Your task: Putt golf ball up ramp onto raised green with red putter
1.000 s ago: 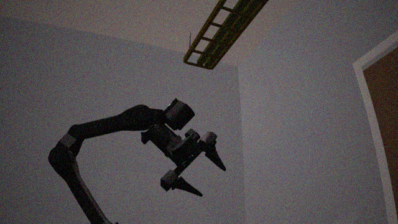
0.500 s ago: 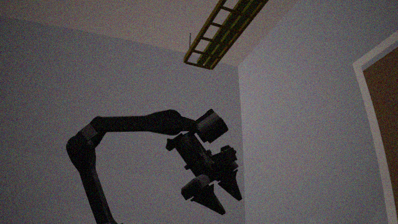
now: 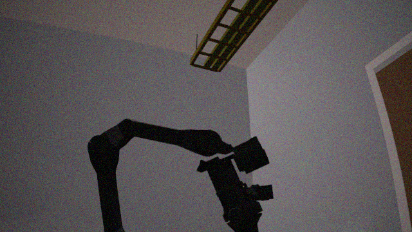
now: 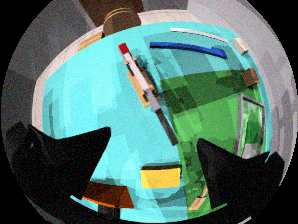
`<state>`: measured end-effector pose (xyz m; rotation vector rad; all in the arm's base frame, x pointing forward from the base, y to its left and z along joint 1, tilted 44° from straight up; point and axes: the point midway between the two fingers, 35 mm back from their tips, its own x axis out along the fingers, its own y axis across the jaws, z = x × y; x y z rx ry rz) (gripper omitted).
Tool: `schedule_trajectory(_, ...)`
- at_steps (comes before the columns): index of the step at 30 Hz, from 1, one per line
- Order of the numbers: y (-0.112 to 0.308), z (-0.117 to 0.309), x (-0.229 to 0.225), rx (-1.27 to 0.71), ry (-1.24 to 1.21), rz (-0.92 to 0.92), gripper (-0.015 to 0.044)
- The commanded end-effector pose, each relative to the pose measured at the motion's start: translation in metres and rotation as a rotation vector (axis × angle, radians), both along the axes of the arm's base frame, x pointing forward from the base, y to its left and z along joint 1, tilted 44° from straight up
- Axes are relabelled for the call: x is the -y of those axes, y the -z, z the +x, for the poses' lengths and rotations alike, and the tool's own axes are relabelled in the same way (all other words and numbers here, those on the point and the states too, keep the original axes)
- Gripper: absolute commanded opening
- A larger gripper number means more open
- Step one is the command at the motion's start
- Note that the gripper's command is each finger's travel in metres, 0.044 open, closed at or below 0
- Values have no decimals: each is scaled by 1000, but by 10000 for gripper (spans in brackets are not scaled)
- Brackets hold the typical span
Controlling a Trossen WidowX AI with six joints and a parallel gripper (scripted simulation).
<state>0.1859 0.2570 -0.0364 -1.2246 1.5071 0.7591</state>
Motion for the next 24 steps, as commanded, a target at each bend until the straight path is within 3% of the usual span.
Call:
schedule_trajectory(1,57,19,36,-284,-476,-137,440)
schedule_trajectory(24,76,24,57,-327,-534,-149,440)
